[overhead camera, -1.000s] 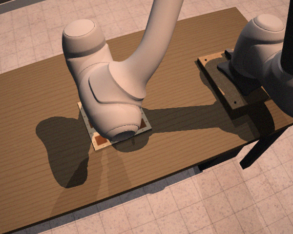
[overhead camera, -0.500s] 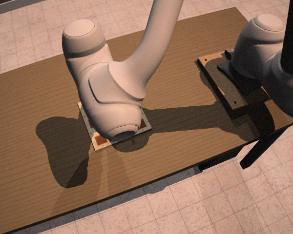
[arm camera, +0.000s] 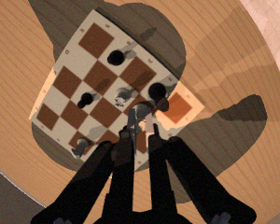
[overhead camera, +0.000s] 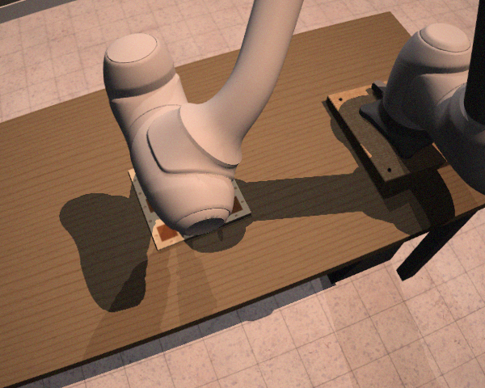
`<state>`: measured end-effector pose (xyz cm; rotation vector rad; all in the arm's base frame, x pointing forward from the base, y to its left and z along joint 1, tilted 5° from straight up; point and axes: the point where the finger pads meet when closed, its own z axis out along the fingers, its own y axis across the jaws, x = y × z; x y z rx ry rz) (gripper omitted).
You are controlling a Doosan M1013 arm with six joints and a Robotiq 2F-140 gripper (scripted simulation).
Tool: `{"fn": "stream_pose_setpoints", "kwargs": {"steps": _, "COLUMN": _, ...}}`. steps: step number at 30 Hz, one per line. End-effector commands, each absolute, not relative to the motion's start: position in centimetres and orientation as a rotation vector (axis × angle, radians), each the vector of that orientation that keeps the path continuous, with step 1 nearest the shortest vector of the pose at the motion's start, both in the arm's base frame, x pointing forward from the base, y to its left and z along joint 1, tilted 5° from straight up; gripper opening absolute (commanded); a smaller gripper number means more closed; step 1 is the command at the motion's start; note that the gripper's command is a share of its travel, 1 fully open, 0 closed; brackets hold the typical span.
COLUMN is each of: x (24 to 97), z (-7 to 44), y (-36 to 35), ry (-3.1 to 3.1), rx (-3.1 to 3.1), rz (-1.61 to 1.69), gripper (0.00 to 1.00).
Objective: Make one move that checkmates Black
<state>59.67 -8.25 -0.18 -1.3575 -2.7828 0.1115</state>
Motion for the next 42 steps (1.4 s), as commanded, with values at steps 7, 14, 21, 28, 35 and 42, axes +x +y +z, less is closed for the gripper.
{"fn": "stream_pose_setpoints", "kwargs": {"steps": 7, "x": 59.67, "z": -0.23, "y": -8.25, "ry": -2.783, "rx": -1.358, "rz": 0.111, "gripper": 0.00}}
{"fn": "stream_pose_setpoints", "kwargs": {"steps": 14, "x": 59.67, "z": -0.23, "y": -8.25, "ry": -2.783, "rx": -1.358, "rz": 0.111, "gripper": 0.00}}
{"fn": "stream_pose_setpoints", "kwargs": {"steps": 21, "x": 59.67, "z": -0.23, "y": -8.25, "ry": -2.783, "rx": -1.358, "rz": 0.111, "gripper": 0.00}}
{"fn": "stream_pose_setpoints", "kwargs": {"steps": 28, "x": 59.67, "z": -0.23, "y": -8.25, "ry": -2.783, "rx": -1.358, "rz": 0.111, "gripper": 0.00}}
{"fn": "stream_pose_setpoints", "kwargs": {"steps": 35, "x": 59.67, "z": -0.23, "y": -8.25, "ry": -2.783, "rx": -1.358, "rz": 0.111, "gripper": 0.00}}
{"fn": "stream_pose_setpoints", "kwargs": {"steps": 42, "x": 59.67, "z": -0.23, "y": -8.25, "ry": -2.783, "rx": -1.358, "rz": 0.111, "gripper": 0.05}}
